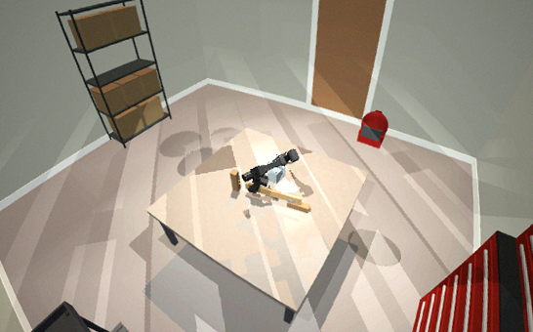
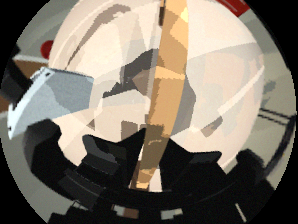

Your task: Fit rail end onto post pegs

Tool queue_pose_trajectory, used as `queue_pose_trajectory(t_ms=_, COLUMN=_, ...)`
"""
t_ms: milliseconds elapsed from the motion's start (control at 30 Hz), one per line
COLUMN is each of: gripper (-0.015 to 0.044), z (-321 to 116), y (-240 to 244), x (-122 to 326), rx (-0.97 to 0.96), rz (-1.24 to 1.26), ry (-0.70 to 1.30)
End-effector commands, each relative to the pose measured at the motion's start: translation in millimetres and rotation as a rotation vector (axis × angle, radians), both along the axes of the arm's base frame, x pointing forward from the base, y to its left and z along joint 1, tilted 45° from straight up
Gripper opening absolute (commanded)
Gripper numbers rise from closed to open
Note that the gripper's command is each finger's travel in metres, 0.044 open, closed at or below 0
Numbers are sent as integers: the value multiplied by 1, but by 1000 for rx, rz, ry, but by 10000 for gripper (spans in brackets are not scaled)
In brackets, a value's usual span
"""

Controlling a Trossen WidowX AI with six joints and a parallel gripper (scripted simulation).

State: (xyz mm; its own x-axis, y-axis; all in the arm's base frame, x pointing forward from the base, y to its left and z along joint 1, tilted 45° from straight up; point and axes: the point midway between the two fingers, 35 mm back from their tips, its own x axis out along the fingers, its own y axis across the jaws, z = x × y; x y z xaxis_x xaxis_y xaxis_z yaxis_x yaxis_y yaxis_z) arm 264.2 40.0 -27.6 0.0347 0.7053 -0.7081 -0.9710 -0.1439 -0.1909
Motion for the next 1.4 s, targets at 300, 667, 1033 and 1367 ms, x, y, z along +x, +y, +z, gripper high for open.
queue_pose_trajectory(t_ms=300, gripper=0, z=6, y=-7, x=1, rx=1, rz=-6, ry=-6)
queue_pose_trajectory(t_ms=667, gripper=0, z=8, y=-9, x=1, rx=1, rz=-6, ry=-6)
queue_pose_trajectory(t_ms=1033, gripper=0, z=5, y=-6, x=1, rx=1, rz=-6, ry=-6)
queue_pose_trajectory(t_ms=1367, gripper=0, z=7, y=-8, x=0, rx=1, rz=-6, ry=-6)
